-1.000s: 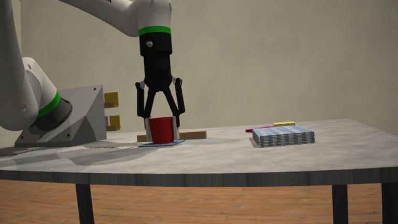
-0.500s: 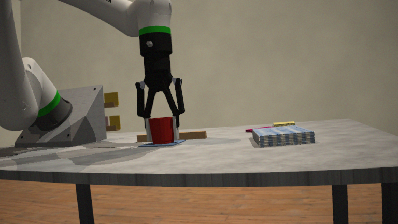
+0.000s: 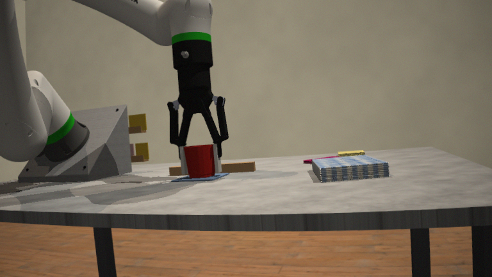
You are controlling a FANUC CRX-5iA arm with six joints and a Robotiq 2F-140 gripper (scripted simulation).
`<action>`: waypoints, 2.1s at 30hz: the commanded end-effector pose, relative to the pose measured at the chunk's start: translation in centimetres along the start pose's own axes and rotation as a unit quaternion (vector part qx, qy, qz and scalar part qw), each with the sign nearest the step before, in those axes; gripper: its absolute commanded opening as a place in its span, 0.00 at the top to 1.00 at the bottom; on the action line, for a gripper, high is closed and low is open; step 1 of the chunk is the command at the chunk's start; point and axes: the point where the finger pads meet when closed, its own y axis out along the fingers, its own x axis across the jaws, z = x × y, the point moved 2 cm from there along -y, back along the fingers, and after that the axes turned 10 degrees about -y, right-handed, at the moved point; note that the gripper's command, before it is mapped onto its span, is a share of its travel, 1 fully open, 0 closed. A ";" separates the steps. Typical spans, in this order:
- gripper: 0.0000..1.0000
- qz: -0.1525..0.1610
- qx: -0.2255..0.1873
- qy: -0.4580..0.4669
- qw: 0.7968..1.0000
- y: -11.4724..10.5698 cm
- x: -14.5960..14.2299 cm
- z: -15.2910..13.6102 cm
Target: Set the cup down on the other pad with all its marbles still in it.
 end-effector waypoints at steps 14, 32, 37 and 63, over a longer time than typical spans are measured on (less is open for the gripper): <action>0.51 0.000 0.000 0.000 1.000 -0.1 0.0 0.0; 0.51 0.000 0.000 0.000 1.000 -3.7 0.0 0.0; 0.51 0.000 0.000 0.000 1.000 -4.2 0.0 0.0; 0.51 0.000 0.000 0.000 1.000 -4.4 0.4 2.1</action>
